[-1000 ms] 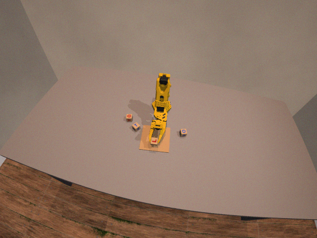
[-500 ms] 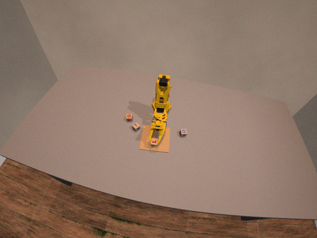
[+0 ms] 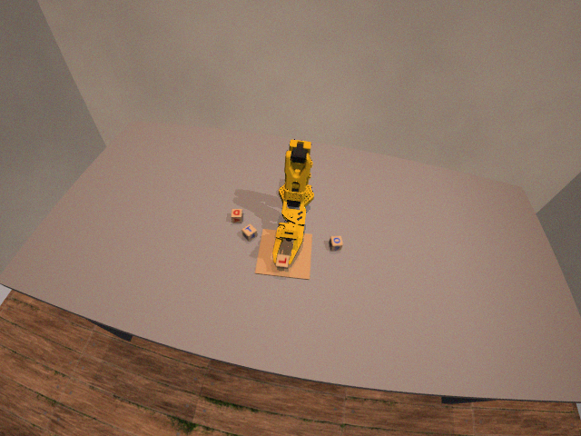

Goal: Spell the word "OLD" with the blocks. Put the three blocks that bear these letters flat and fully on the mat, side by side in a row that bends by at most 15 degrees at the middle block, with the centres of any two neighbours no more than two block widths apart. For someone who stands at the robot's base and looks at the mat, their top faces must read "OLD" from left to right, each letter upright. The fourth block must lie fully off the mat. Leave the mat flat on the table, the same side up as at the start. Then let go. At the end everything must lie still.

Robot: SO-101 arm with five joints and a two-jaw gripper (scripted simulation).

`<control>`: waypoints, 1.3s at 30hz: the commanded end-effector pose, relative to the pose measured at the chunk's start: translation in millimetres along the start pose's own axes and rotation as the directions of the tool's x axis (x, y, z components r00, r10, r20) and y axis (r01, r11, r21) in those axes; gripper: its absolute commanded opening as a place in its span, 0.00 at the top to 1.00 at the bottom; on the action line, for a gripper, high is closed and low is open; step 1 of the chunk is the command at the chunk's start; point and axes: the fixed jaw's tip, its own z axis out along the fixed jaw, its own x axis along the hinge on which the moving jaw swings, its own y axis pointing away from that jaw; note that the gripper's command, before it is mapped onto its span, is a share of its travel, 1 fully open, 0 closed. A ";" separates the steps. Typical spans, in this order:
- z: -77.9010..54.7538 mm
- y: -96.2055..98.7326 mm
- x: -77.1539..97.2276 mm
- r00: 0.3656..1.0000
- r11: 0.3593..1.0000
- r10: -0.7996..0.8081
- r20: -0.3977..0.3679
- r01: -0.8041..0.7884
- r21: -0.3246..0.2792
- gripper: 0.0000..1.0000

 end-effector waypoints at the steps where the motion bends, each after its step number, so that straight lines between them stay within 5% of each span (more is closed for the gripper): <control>1: 2.0 -0.8 -12.4 0.998 1.000 -0.002 0.061 0.002 0.003 1.00; 39: 6.9 -0.9 -0.9 0.998 1.000 -0.002 0.061 0.002 0.003 0.95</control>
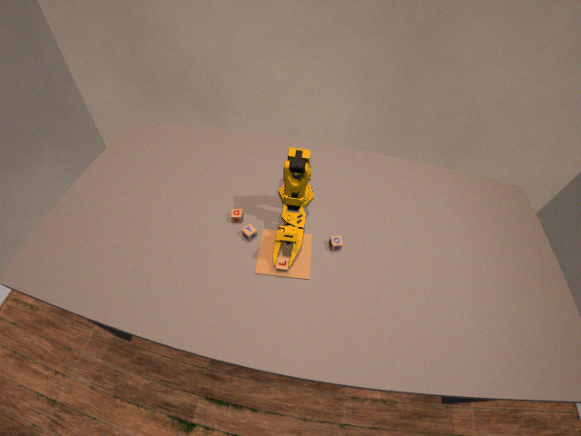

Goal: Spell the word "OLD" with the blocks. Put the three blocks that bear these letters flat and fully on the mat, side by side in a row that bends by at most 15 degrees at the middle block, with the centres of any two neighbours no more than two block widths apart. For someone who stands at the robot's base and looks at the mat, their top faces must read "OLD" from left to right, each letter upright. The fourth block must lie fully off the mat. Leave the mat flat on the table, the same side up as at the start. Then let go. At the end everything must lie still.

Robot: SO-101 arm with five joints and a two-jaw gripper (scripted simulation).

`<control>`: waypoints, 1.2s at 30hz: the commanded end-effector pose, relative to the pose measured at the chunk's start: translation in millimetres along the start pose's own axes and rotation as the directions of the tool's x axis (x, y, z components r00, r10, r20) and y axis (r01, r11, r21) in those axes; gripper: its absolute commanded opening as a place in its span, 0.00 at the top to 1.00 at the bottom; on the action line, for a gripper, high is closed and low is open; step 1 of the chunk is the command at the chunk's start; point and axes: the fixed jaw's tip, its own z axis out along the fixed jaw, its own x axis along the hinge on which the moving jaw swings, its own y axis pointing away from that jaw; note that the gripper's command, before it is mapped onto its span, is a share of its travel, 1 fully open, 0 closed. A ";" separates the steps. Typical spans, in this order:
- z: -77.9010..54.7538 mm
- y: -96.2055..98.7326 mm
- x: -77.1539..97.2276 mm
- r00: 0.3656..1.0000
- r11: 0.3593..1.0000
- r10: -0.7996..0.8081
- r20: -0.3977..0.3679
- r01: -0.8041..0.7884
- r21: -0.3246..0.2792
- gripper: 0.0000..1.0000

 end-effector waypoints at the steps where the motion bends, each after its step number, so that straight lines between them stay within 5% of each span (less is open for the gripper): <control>1: 1.9 -0.8 -12.0 0.998 1.000 -0.002 0.058 0.002 0.003 0.92; 36: 1.9 -0.8 -12.0 0.998 1.000 -0.002 0.058 0.002 0.003 0.66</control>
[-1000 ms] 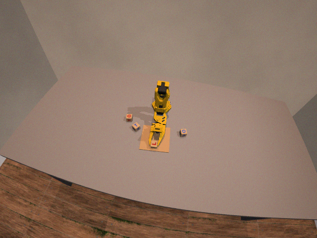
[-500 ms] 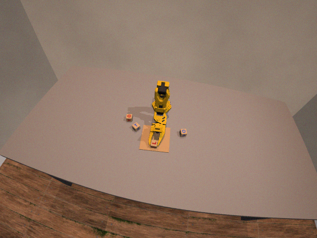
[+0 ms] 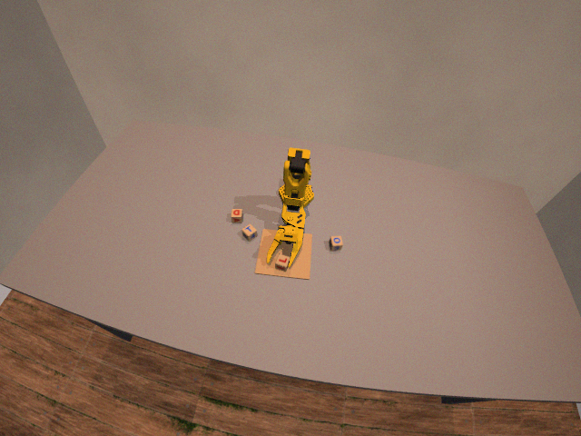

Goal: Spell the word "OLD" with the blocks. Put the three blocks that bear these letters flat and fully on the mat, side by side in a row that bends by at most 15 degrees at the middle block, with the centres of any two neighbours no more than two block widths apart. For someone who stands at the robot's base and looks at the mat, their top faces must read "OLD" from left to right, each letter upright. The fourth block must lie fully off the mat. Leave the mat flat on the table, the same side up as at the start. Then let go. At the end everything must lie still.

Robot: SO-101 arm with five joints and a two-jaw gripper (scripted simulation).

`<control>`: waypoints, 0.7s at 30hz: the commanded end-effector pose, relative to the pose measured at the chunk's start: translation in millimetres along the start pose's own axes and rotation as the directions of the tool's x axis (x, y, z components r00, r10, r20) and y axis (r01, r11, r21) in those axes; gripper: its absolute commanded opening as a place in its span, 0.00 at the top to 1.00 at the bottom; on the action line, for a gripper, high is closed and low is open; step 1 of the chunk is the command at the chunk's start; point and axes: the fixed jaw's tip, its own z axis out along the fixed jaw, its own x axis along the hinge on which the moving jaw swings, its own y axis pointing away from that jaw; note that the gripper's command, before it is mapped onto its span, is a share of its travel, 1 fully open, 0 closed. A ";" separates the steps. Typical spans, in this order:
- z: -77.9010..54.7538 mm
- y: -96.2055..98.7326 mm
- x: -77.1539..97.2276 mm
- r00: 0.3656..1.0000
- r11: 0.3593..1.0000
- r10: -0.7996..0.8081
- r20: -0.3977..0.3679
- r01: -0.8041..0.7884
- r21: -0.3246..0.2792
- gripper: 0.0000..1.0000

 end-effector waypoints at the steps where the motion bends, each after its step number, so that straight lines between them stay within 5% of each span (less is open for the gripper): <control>1: 1.7 -0.8 -11.3 0.999 1.000 -0.002 0.052 0.002 0.003 0.65; 13: 1.0 -0.7 -11.4 0.998 1.000 0.021 0.054 -0.021 0.001 0.64; 21: -8.9 0.8 -12.9 0.928 0.931 0.365 0.071 -0.363 -0.033 0.64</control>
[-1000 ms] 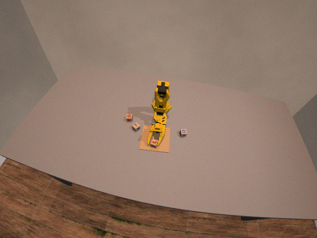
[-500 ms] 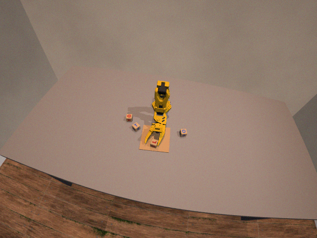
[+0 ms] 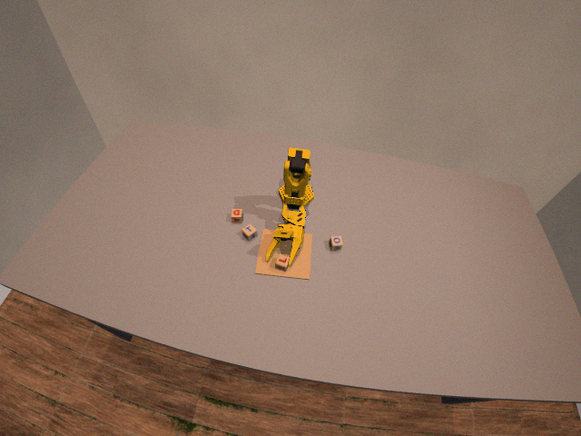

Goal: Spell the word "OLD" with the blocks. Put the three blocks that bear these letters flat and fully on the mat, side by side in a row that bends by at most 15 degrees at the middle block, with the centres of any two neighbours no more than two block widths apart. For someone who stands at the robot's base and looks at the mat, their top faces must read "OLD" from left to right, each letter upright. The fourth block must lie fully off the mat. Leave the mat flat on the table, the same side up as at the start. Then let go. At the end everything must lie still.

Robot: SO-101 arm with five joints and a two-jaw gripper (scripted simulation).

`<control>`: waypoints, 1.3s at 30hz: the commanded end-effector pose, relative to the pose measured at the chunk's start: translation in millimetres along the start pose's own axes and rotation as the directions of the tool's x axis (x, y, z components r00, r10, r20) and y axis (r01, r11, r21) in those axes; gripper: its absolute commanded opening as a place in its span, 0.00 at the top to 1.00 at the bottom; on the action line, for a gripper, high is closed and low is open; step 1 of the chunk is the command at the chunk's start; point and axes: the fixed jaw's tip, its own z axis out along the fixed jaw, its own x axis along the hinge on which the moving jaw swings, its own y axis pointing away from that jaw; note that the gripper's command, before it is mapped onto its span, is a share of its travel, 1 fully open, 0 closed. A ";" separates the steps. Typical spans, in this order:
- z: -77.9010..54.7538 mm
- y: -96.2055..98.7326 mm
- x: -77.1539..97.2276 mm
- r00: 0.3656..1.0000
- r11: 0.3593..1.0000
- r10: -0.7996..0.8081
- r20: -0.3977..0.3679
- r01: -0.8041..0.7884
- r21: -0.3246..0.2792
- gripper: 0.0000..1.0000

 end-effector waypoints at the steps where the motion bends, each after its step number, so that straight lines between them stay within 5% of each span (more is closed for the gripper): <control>1: -6.4 2.6 -8.9 0.974 0.975 0.221 0.050 -0.219 -0.029 0.64; 5: -10.8 3.0 -9.9 0.931 0.933 0.360 0.052 -0.358 -0.044 0.64; 11: -22.9 3.5 -13.2 0.728 0.728 0.685 0.039 -0.680 -0.086 0.64; 39: -28.5 2.8 -12.6 0.733 0.733 0.680 0.033 -0.676 -0.076 0.64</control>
